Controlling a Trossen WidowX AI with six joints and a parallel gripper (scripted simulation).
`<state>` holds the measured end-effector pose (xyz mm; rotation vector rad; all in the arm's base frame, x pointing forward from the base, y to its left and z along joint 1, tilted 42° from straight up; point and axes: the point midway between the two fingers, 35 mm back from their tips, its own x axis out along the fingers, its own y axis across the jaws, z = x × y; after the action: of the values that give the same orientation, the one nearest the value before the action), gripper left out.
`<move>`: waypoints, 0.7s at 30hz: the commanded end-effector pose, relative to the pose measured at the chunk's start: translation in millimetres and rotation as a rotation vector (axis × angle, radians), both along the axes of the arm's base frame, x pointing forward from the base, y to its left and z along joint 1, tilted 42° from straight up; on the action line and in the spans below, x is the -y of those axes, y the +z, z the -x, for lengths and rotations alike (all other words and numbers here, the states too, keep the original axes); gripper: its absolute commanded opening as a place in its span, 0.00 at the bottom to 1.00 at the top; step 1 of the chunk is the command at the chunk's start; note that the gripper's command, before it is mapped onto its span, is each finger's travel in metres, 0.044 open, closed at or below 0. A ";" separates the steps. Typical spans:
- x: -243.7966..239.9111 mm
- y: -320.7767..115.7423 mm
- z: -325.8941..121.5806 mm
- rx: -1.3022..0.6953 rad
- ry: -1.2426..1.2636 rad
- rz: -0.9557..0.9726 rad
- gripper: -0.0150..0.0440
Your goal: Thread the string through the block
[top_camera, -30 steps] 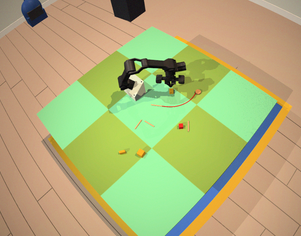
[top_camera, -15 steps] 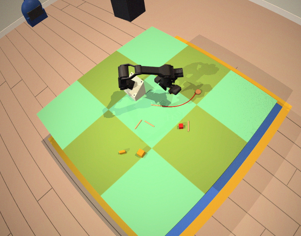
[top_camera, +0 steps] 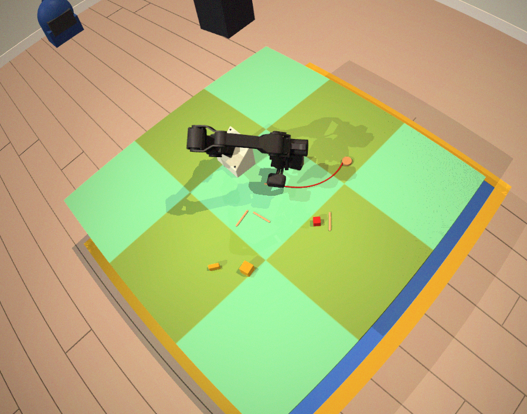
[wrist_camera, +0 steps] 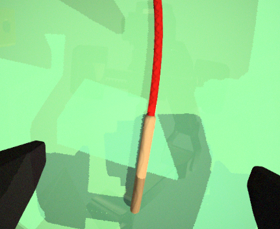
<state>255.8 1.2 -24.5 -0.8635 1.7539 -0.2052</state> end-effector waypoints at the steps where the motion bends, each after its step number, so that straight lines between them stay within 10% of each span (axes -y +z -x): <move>1: 1.4 0.3 2.4 0.011 -0.016 0.009 0.96; 12: 1.4 0.3 2.4 0.011 -0.016 0.009 0.47; 21: 1.9 -0.3 2.4 0.011 -0.016 0.009 0.46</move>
<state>253.5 0.2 -24.4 -0.8523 1.7527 -0.2235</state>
